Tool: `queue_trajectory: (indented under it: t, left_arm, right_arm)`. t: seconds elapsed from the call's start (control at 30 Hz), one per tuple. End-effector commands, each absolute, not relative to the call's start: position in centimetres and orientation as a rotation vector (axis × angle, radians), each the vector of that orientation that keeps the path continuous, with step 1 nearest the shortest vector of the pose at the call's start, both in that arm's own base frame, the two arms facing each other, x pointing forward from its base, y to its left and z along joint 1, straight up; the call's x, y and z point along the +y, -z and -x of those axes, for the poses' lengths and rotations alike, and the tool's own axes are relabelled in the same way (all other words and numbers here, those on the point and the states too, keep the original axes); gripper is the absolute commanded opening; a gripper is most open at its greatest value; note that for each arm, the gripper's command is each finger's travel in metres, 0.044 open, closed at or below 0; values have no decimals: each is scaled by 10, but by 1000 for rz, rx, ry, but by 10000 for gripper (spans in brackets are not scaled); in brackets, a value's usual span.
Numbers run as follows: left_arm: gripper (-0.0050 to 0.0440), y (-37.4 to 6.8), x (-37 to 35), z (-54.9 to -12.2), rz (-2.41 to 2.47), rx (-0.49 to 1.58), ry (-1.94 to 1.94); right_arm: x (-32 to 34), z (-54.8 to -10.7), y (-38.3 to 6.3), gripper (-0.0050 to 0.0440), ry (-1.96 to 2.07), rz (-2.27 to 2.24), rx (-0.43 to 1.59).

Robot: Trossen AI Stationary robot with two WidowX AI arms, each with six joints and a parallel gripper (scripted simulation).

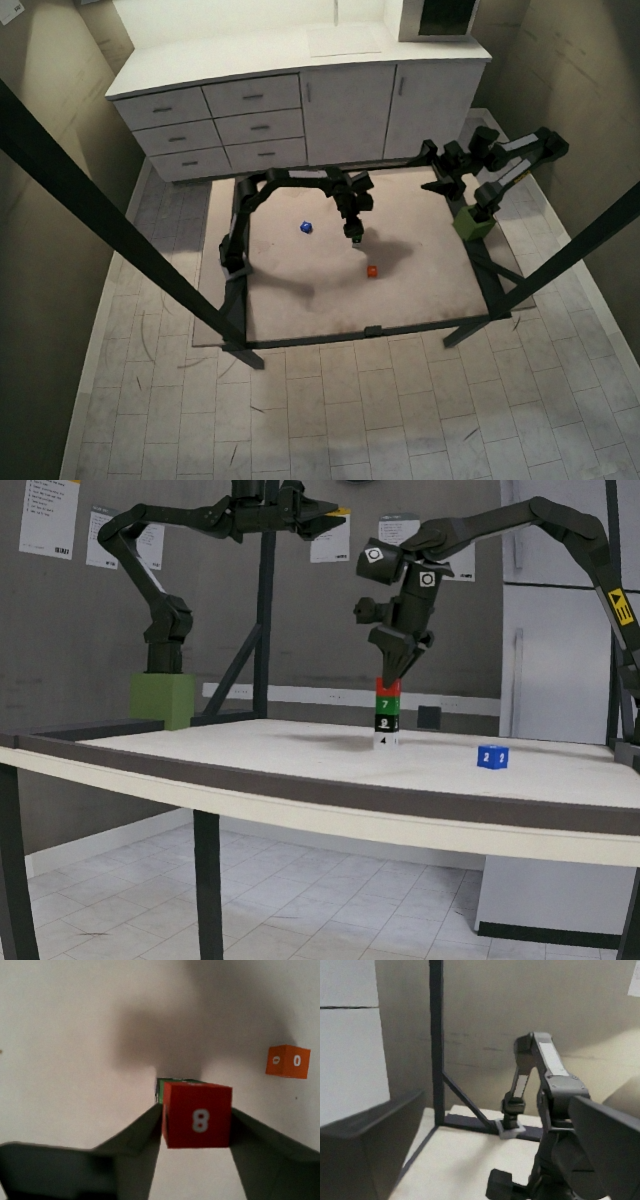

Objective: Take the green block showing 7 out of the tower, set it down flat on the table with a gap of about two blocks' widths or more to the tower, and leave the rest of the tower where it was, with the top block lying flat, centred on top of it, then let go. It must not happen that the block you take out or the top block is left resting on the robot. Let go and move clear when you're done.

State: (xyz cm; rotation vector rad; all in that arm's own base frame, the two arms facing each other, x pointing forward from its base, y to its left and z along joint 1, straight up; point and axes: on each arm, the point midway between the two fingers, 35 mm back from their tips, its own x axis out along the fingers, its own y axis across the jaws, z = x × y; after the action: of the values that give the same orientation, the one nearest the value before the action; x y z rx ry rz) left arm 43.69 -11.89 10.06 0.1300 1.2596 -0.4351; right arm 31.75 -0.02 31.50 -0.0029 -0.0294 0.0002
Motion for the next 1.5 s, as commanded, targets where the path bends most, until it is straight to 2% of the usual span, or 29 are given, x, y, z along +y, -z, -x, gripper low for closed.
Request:
queue_trajectory:
  t: [0.0,0.17,0.27,0.33,0.4,0.57,0.8,1.03,1.47]
  left_arm:
    - [152,-111,-119,-439,-129,1231,434]
    - [119,-111,-119,-439,-129,1231,434]
    - [47,-131,-120,-441,-130,1205,434]
    - [47,-131,-120,-441,-130,1205,434]
    - [0,-135,-119,-440,-130,1205,434]
    - [-2,-131,-120,-441,-130,1213,434]
    - [-5,-126,-104,-405,-129,1228,437]
    - [-43,-123,-95,-382,-129,1230,437]
    - [-50,-125,-96,-382,-131,1226,437]
  right_arm:
    - [0,-316,-323,400,0,0,-50]
    - [0,-316,-323,400,0,0,-50]
    - [0,-316,-323,400,0,0,-50]
    - [0,-316,-323,400,0,0,-50]
    - [0,-316,-323,400,0,0,-50]
    - [0,-316,-323,400,0,0,-50]
    - [0,-316,-323,400,0,0,-50]
    - [0,-316,-323,400,0,0,-50]
    - [0,-316,-323,400,0,0,-50]
